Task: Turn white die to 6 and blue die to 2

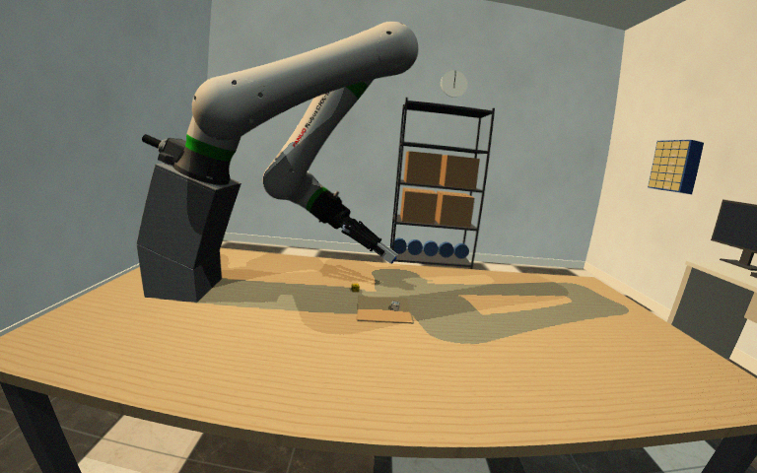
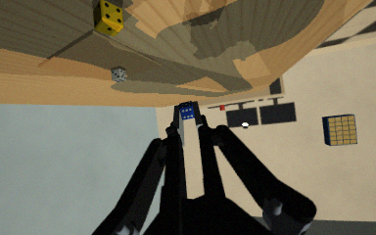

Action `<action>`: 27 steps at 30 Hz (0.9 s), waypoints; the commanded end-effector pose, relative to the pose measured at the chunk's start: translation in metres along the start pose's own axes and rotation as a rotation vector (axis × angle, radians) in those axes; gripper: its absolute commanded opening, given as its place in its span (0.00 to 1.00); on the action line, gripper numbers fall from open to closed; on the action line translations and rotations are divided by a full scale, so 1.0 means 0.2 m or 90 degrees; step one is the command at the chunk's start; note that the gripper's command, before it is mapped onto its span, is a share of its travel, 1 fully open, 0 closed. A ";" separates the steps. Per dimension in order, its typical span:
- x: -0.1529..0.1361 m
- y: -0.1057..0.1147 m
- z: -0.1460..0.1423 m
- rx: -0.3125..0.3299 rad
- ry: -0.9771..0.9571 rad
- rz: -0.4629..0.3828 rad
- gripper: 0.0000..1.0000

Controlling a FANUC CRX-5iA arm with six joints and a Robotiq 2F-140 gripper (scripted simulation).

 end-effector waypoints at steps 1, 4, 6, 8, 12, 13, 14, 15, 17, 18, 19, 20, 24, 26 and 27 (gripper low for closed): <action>0.02 0.04 0.04 -0.037 -0.020 -0.006 0.09; 0.03 0.06 0.06 -0.047 -0.028 -0.004 0.09; 0.03 0.06 0.06 -0.047 -0.029 -0.004 0.09; 0.04 0.06 0.06 -0.047 -0.029 -0.004 0.09; 0.05 0.05 0.06 -0.045 -0.030 -0.003 0.09; 0.06 0.04 0.06 -0.045 -0.030 -0.003 0.09; 0.07 0.04 0.06 -0.045 -0.030 -0.003 0.09; 0.08 0.03 0.06 -0.045 -0.030 -0.003 0.09; 0.09 0.03 0.06 -0.045 -0.030 -0.003 0.09; 0.09 0.03 0.06 -0.045 -0.030 -0.003 0.09; 0.10 0.02 0.06 -0.045 -0.030 -0.003 0.09; 0.12 0.01 0.06 -0.045 -0.030 -0.003 0.09; 0.18 -0.02 0.06 -0.045 -0.030 -0.003 0.09; 0.21 -0.04 0.06 -0.045 -0.030 -0.003 0.09; 0.23 -0.05 0.06 -0.045 -0.030 -0.003 0.09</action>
Point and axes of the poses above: the point where the finger pads meet when closed, its own y axis back along the fingers, its own z axis across the jaws, x = y × z, the point moved 1 cm from there along y, back along the fingers, and after that the axes turned 5 degrees about -y, right-handed, at the moved point
